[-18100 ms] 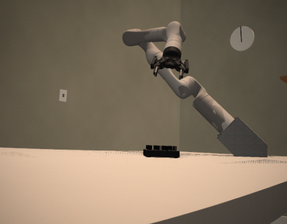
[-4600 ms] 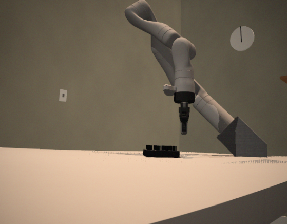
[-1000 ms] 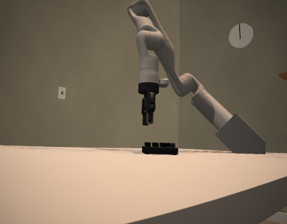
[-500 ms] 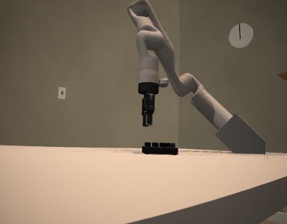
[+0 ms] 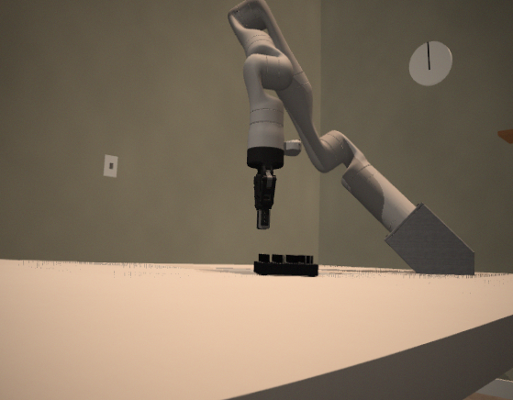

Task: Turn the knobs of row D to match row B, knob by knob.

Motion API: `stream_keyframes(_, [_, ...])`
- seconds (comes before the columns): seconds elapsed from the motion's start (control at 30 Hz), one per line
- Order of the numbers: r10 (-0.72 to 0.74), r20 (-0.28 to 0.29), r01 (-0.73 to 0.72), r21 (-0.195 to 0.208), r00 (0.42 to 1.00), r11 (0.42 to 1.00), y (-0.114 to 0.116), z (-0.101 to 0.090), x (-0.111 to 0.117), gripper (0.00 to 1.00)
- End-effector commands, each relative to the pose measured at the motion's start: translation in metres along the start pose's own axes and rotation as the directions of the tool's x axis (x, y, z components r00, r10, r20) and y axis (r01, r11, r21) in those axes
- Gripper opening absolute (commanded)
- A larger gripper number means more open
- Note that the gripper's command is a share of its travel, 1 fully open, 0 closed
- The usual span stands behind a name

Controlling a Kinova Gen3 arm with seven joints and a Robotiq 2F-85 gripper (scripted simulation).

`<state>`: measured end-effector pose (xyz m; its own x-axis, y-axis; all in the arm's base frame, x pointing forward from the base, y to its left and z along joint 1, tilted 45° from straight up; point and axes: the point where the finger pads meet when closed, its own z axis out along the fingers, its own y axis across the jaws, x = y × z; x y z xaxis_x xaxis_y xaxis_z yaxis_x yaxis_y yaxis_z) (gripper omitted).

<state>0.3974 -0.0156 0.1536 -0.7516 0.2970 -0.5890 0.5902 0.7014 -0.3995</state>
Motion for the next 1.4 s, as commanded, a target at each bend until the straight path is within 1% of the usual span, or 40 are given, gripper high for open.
stream_keyframes(0.0, [0.000,0.000,0.000,-0.001,1.000,1.000,0.000,0.000,0.000,0.19])
stream_keyframes(0.8, [0.000,0.000,0.000,-0.001,1.000,1.000,0.000,0.001,0.000,0.19])
stream_keyframes(1.13, [-0.001,0.000,0.001,-0.001,1.000,1.000,0.000,0.006,0.000,0.19])
stream_keyframes(1.37, [-0.001,0.000,0.001,-0.001,1.000,1.000,0.001,0.014,0.000,0.19])
